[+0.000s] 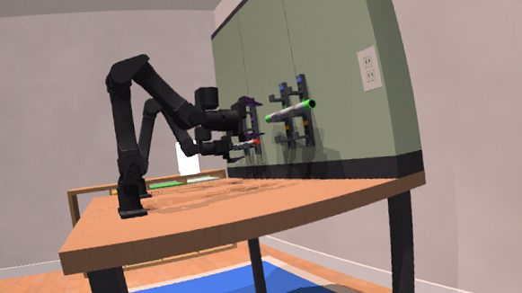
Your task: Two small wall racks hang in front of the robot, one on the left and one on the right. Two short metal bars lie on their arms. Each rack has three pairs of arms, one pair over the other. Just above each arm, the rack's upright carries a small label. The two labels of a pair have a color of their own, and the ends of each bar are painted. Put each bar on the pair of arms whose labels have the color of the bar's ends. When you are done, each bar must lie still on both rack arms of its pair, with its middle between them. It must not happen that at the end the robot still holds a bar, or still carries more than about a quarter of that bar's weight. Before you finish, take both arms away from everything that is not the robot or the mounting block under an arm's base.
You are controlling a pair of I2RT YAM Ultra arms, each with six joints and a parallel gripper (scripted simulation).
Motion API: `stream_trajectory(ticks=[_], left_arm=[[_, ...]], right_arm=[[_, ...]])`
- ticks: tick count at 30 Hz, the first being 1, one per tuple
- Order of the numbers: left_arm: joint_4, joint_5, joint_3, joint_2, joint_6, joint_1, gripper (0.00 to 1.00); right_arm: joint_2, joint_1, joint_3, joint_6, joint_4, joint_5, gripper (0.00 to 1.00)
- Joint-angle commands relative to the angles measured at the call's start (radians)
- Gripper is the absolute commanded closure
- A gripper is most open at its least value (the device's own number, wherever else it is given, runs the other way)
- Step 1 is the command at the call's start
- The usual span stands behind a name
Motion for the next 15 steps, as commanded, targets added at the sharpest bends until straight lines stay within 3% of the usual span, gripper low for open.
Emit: stream_trajectory(ticks=[1, 15], left_arm=[[-0.011, 0.004, 0.031, -0.024, 0.000, 0.011, 0.00], [-0.029, 0.005, 0.030, -0.044, 0.001, 0.011, 0.00]], right_arm=[[-0.037, 0.006, 0.000, 0.013, 0.000, 0.007, 0.00], [-0.037, 0.006, 0.000, 0.013, 0.000, 0.007, 0.00]])
